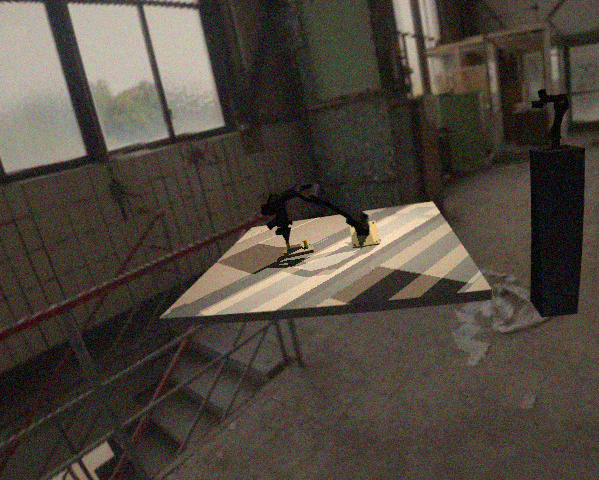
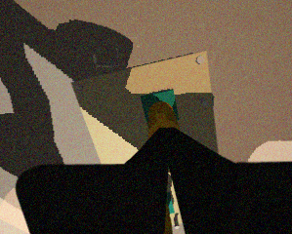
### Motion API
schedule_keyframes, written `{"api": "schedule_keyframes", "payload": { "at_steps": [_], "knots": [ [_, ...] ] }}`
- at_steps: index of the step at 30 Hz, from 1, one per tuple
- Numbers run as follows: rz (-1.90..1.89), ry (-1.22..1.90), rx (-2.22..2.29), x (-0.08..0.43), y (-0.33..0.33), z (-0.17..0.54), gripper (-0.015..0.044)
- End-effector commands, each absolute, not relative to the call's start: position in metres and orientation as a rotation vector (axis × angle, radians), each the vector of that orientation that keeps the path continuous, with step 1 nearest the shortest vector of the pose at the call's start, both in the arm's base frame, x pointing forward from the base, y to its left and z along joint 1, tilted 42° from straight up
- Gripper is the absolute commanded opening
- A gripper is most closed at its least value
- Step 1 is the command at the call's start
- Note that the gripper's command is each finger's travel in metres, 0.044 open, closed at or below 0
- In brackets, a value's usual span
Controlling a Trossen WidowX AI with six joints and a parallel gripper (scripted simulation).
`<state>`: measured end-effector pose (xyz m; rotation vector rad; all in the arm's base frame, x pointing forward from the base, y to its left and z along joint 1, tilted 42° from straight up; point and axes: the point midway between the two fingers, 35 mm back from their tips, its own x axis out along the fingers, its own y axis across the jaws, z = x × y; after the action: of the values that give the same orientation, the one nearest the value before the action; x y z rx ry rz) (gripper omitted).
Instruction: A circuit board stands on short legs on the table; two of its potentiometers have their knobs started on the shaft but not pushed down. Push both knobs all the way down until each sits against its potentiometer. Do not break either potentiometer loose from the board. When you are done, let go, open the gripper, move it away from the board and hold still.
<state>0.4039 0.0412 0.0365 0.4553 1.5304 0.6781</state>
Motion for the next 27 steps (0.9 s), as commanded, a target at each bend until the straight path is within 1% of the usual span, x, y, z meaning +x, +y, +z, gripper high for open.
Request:
{"api": "schedule_keyframes", "payload": {
  "at_steps": [1,27],
  "knots": [
    [0.679,1.531,0.458,0.4036,0.0431,0.0357,0.0000],
    [0.679,1.531,0.458,0.4034,0.0446,0.0340,0.0000]
  ]
}}
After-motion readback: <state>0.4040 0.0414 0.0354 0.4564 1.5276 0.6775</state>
